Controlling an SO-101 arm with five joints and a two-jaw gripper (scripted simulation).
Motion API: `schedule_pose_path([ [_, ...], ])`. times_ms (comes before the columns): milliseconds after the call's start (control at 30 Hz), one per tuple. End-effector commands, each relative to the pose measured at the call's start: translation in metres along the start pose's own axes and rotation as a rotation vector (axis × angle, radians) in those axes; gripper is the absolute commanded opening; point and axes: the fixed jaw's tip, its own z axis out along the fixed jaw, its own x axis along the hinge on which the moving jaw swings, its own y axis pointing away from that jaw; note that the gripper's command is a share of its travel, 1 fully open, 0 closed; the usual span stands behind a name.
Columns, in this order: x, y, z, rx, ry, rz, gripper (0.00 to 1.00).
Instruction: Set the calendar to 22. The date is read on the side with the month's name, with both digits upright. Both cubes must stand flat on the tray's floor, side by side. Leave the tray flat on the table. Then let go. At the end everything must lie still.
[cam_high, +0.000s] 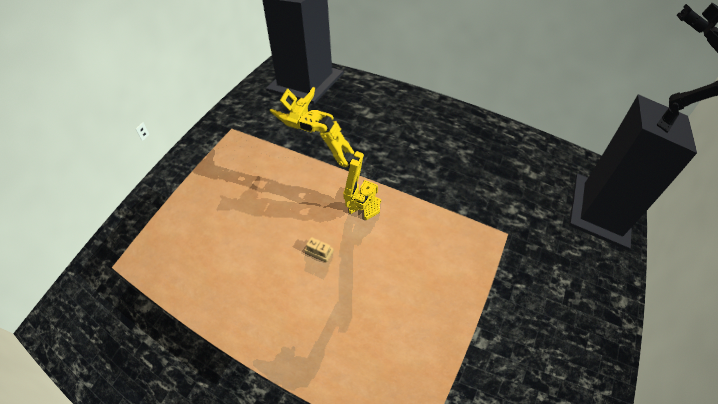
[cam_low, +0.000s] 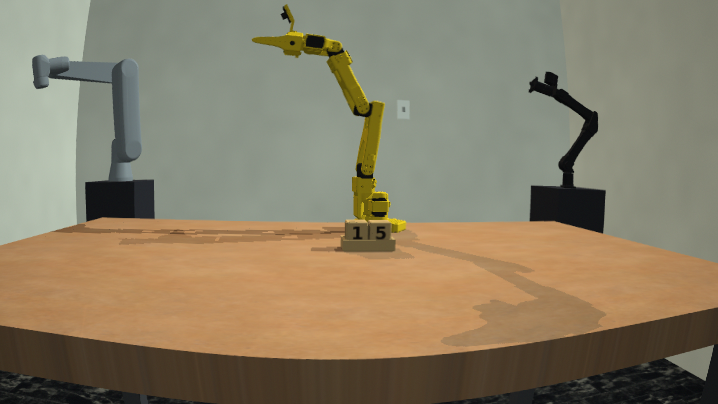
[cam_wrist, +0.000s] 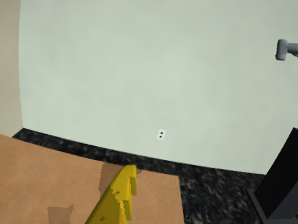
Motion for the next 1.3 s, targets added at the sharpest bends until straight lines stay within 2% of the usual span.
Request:
schedule_pose_path([
  [0, -0.001, 0.0, -0.001, 0.001, -0.003, 0.001, 1.0],
  [600, -0.001, 0.0, -0.001, 0.001, -0.004, 0.001, 1.0],
  [733, -0.008, -0.002, -0.007, 0.007, -0.031, 0.001, 0.96],
  [867, -0.025, -0.006, -0.026, 0.023, -0.105, 0.001, 0.86],
  [1033, -0.055, -0.012, -0.065, 0.054, -0.247, 0.001, 0.67],
  [1100, -0.055, -0.012, -0.065, 0.054, -0.247, 0.001, 0.67],
  [1267, -0.078, -0.017, -0.108, 0.085, -0.389, 0.001, 0.49],
])
